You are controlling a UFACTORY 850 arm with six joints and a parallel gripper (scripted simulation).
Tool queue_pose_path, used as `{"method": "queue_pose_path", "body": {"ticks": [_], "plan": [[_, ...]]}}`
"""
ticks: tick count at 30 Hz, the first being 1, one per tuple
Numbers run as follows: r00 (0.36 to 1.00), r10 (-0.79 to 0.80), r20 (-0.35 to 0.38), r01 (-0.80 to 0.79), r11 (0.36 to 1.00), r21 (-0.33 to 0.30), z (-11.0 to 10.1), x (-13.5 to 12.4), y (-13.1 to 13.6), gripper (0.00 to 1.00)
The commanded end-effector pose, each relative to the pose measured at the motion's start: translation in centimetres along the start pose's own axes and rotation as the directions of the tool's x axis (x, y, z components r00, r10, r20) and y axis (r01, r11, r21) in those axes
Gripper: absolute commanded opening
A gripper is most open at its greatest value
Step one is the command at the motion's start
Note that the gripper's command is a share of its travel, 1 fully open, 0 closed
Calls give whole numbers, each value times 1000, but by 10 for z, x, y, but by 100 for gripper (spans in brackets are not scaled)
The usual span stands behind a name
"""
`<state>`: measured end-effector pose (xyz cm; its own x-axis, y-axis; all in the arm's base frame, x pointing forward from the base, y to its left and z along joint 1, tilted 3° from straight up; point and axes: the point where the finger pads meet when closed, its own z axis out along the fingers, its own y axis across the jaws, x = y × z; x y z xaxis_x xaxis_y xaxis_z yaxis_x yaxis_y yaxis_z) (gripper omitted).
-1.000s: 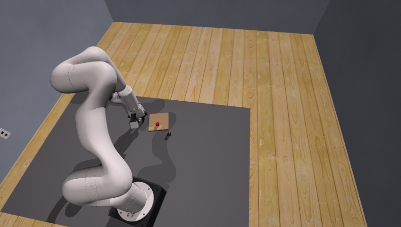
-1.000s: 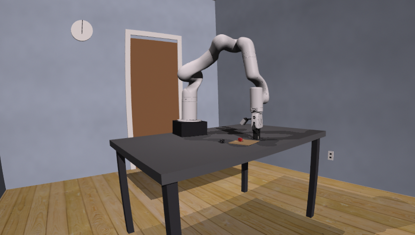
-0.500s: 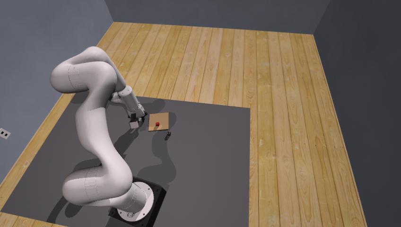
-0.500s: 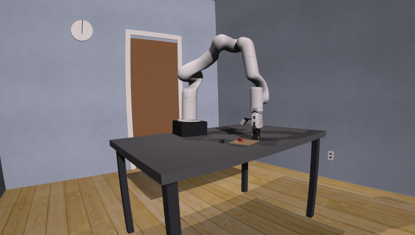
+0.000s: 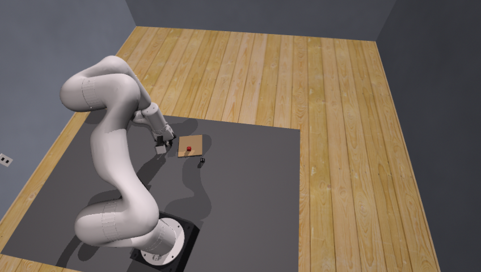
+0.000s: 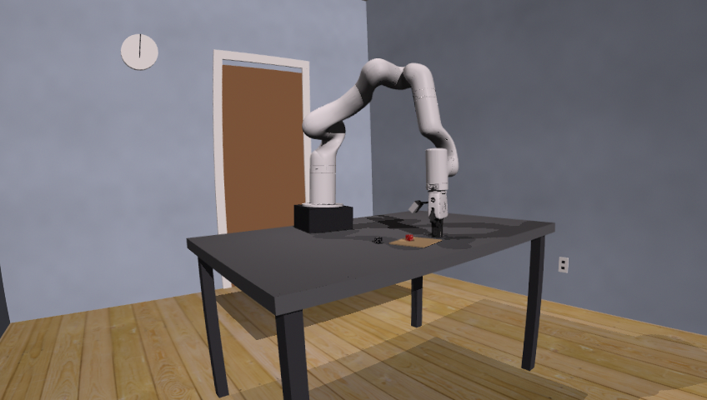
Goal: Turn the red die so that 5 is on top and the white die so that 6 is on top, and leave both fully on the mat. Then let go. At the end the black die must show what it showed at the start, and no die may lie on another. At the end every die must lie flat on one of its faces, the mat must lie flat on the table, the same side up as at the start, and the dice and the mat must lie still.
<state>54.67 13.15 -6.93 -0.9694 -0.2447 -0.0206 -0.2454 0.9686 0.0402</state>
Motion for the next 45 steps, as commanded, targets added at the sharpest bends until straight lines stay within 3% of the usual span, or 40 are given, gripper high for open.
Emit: {"method": "queue_pose_path", "body": {"ticks": [1,25,30,40,45], "plan": [[1000,0,2,0,1000,0,-1,-1,0,15],[1000,0,2,0,1000,0,-4,-1,0,15],[1000,0,2,0,1000,0,-15,-1,0,15],[1000,0,2,0,1000,0,-85,-1,0,15],[1000,0,2,0,1000,0,-100,-1,0,15]]}}
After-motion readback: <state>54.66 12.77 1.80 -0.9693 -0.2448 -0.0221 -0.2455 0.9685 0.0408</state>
